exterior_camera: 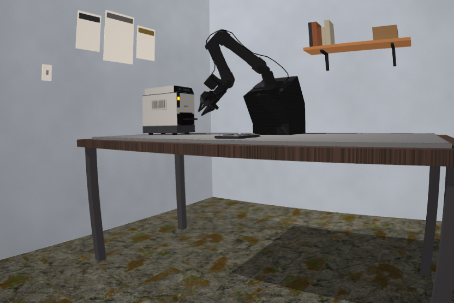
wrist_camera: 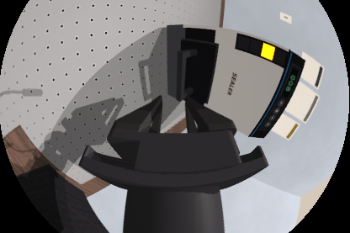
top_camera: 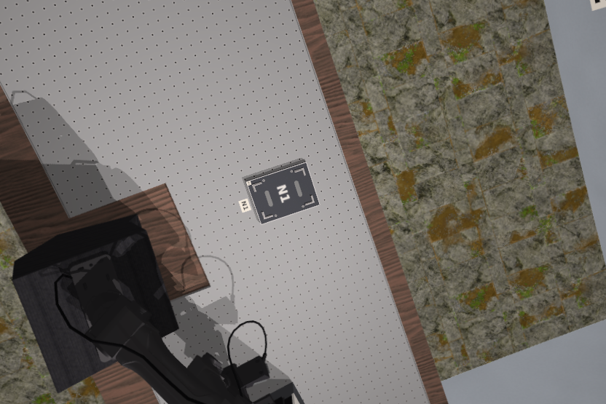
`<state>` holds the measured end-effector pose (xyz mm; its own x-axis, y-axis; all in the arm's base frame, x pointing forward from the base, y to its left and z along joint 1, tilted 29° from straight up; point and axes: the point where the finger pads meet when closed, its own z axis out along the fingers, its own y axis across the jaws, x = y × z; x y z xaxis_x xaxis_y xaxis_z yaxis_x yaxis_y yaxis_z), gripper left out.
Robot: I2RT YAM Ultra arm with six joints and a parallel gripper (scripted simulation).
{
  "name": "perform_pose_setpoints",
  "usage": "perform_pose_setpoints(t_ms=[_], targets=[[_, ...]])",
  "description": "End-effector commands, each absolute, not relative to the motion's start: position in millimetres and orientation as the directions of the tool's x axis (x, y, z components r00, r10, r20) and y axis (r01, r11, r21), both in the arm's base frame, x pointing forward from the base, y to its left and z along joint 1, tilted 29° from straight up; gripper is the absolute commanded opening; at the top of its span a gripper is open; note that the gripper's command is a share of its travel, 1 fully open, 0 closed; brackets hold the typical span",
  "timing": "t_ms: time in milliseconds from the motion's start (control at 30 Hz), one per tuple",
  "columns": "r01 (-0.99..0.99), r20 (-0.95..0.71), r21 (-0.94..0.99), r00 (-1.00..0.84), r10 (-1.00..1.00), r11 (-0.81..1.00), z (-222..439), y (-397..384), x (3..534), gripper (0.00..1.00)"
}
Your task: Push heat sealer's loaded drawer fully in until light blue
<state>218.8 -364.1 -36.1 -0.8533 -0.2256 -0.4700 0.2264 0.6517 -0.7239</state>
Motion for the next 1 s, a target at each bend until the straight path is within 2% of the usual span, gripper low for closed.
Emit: perform_pose_setpoints(t_ms=[0, 967], targets=[[0.261, -0.487, -0.739, -0.844, -0.226, 0.621, -17.3, -366.6, 210.4, 0.3], [0.27, -0.491, -0.752, -0.838, -0.238, 0.601, -6.4, -370.8, 211.9, 0.3]])
